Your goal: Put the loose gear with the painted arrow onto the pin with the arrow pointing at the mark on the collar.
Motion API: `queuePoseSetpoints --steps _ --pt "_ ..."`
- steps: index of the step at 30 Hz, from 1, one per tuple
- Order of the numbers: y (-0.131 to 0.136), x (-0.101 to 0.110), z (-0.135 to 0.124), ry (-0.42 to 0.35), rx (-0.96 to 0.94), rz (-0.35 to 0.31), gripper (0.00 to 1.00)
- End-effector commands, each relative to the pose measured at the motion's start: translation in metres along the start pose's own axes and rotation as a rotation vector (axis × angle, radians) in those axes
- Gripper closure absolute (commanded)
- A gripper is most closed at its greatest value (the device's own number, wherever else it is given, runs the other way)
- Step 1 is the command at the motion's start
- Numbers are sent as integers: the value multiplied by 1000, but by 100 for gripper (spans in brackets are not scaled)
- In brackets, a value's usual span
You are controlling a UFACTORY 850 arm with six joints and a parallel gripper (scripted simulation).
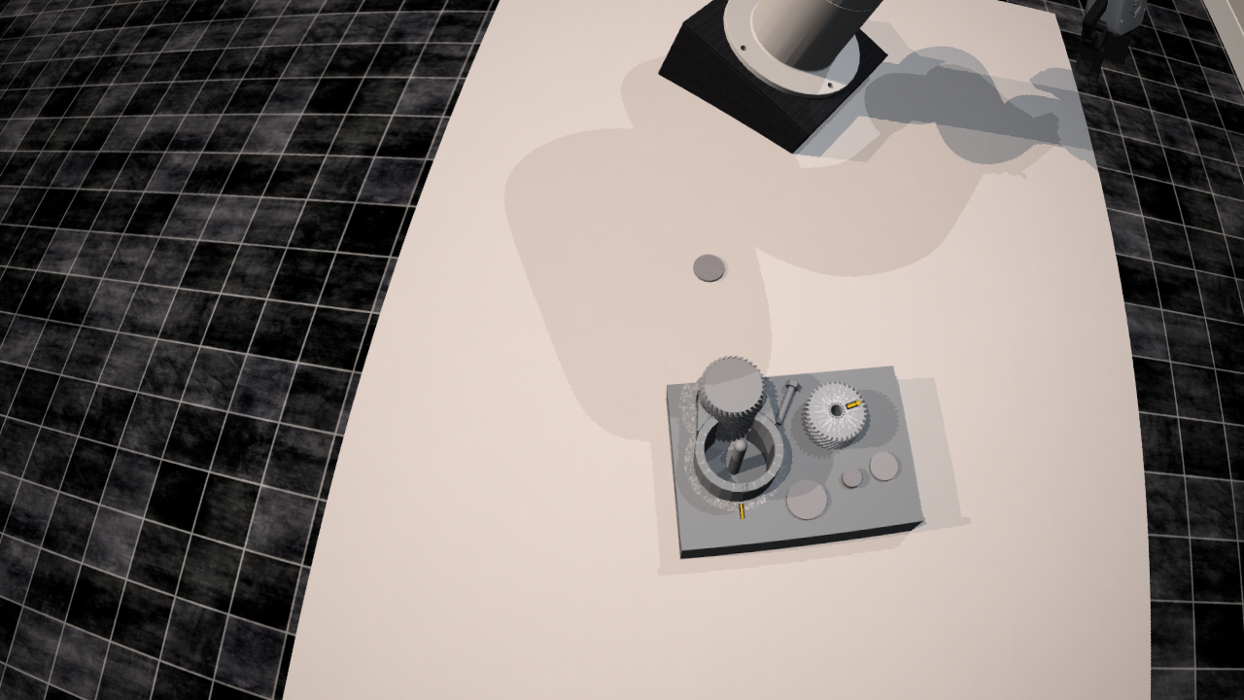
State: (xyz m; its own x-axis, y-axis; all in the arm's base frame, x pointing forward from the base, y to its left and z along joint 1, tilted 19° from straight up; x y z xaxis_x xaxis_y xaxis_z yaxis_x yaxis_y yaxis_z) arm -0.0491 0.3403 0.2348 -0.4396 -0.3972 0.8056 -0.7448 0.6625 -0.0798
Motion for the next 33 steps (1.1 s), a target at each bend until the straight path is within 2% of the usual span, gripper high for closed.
queuePoseSetpoints --steps 1,22,27,32,33 --pt "0 0 0 -1 -1 -1 0" --pt "-1 -1 -3 2 -20 7 0" --pt "-9 -11 -20 14 -139 58 0" --pt "-32 -34 -58 38 -413 174 0" --pt "-32 -34 -58 38 -413 174 0"
Point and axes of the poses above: the point where the finger pads meet when closed, its own x axis back along the fingers, its own y axis across the jaws, z = x × y, the point moved 4 cm from there along x, back along the fingers, and after that the axes turned 1 degree about -x, right-handed, at the moved point
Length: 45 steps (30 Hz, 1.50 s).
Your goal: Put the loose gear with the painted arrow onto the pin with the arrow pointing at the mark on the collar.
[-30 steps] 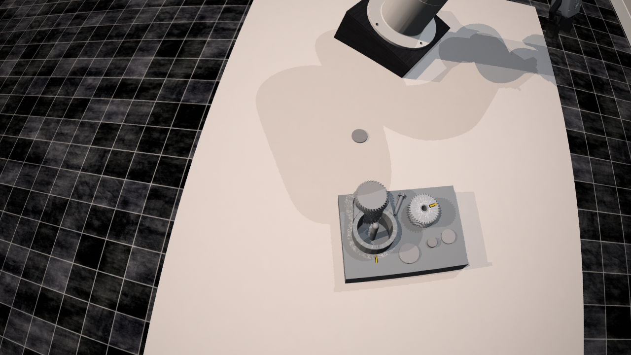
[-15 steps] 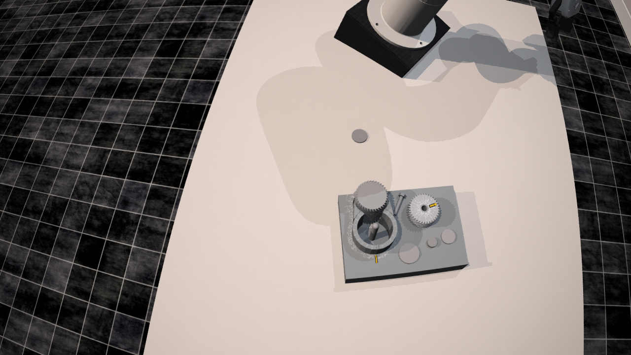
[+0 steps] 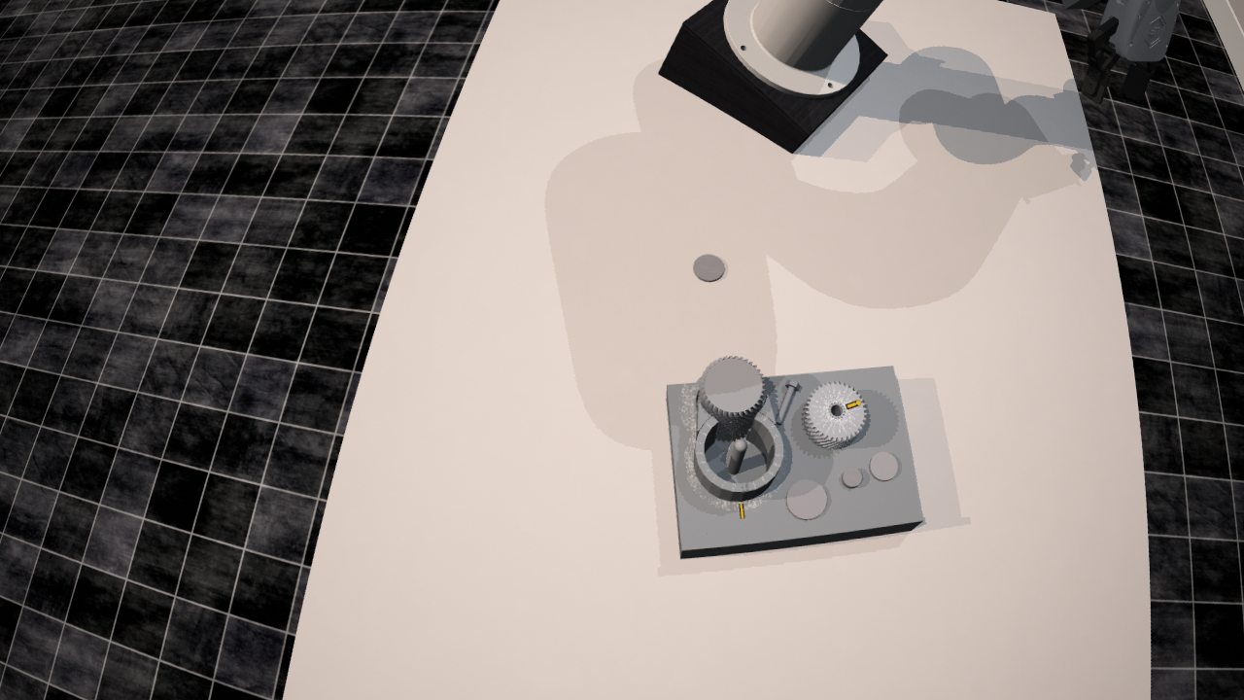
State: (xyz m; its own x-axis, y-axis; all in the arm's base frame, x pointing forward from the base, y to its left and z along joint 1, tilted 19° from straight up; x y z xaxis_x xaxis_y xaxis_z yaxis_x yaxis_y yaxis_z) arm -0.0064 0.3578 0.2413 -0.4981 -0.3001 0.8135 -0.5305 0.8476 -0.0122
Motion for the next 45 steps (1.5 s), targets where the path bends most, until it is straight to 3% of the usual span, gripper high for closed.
queuePoseSetpoints --steps 1,5,8,12,14,15,16,18,19,20,22,25,27,28,30,31,32,33,35,36,39,40,44,45 --pt "-4 -14 -24 15 -142 63 0" --pt "-27 -44 -75 28 -406 171 0" --pt "-35 -53 -91 35 -567 238 0" --pt "-72 -80 -136 33 -788 324 0" --pt "-72 -81 -139 37 -892 369 0" --pt "-89 -91 -154 33 -949 389 0" --pt "-88 -91 -155 35 -1005 413 0" --pt "-88 -91 -155 35 -1005 413 0" --pt "-106 -102 -172 34 -1163 475 0" --pt "-127 -111 -187 27 -1203 487 0" --pt "-126 -112 -188 29 -1274 517 0" --pt "-168 -128 -214 15 -1445 577 0" --pt "-173 -131 -220 14 -1551 620 0" --pt "-200 -139 -233 5 -1608 637 0" --pt "-200 -140 -235 3 -1718 682 0" --pt "-228 -148 -247 -8 -1772 696 0" --pt "-228 -148 -248 -9 -1826 718 0" --pt "-251 -152 -255 -19 -1882 733 0" --pt "-251 -152 -255 -19 -1882 733 0" --pt "-286 -159 -268 -36 -2041 788 0" --pt "-292 -162 -272 -44 -2151 829 0" --pt "-325 -166 -280 -58 -2210 843 0" --pt "-363 -171 -289 -85 -2432 914 0" --pt "-387 -171 -291 -100 -2490 925 0"
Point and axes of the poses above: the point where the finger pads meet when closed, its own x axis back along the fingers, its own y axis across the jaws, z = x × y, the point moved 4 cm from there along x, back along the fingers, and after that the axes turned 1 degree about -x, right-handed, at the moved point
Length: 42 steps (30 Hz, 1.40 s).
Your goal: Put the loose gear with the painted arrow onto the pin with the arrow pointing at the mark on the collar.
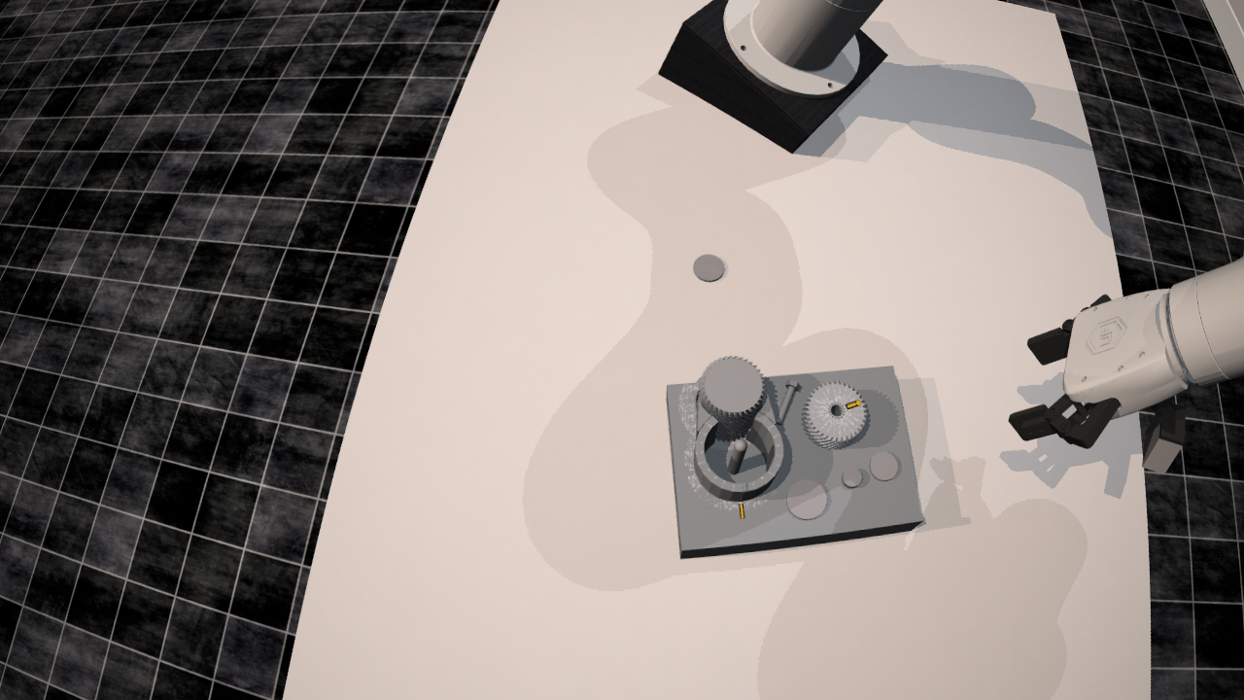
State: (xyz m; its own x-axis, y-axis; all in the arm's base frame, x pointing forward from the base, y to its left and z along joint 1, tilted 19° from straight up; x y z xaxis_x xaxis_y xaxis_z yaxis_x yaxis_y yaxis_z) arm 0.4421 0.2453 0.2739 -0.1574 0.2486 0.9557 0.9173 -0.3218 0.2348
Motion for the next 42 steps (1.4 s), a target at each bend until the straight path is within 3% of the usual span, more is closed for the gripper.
queuePoseSetpoints --steps 1,2,5,7,8,11,18,22,24,25,29,39,42 --pt "63 -17 -24 -7 -265 88 0" --pt "64 -17 -24 -9 -322 106 0" --pt "105 -30 -54 -6 -497 143 0" --pt "105 -30 -54 -6 -497 143 0" --pt "137 -40 -79 -4 -665 183 0" --pt "157 -46 -92 -5 -775 215 0" --pt "221 -72 -165 14 -1186 314 0" --pt "192 -81 -148 34 -1407 409 0" --pt "192 -81 -148 34 -1407 409 0" --pt "180 -85 -142 42 -1555 475 0" --pt "167 -89 -137 42 -1651 514 0" --pt "110 -108 -122 -7 -2157 679 0" --pt "103 -111 -121 -19 -2226 695 0"
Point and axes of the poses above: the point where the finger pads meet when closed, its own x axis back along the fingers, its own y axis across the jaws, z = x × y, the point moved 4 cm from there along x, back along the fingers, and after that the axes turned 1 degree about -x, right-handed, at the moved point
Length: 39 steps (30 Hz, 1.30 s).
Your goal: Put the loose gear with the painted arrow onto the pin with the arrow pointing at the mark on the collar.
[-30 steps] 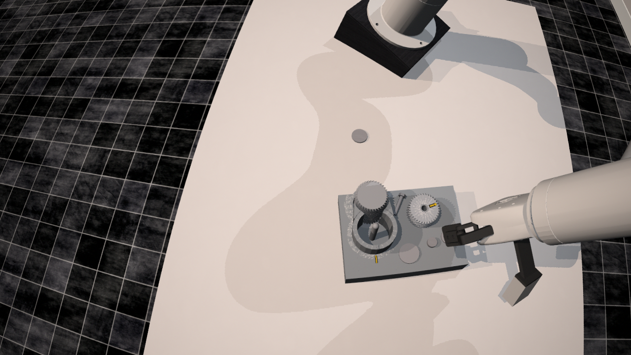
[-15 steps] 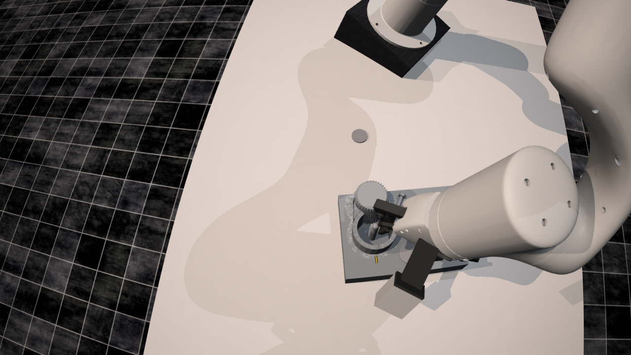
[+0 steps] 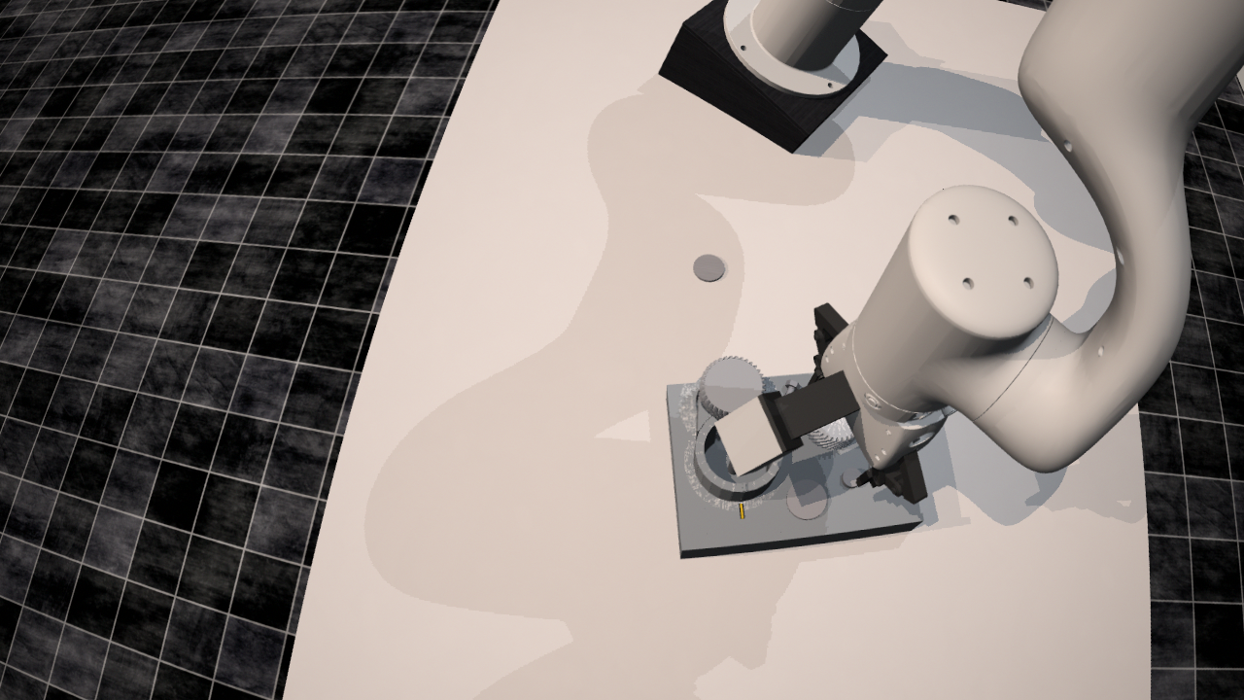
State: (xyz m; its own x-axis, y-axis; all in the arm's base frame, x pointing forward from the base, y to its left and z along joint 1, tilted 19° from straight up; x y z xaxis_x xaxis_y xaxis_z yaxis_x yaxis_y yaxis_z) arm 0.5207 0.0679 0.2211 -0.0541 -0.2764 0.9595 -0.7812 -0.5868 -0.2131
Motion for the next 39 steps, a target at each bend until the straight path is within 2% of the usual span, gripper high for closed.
queuePoseSetpoints --steps 1,2,5,13,34,39 --pt "11 -12 -14 7 -202 57 0" --pt "11 -12 -14 7 -202 57 0" --pt "24 -22 -23 8 -363 76 0" --pt "40 -31 -31 15 -548 92 0" --pt "42 -32 -32 16 -564 93 0" --pt "42 -32 -32 18 -519 92 0"
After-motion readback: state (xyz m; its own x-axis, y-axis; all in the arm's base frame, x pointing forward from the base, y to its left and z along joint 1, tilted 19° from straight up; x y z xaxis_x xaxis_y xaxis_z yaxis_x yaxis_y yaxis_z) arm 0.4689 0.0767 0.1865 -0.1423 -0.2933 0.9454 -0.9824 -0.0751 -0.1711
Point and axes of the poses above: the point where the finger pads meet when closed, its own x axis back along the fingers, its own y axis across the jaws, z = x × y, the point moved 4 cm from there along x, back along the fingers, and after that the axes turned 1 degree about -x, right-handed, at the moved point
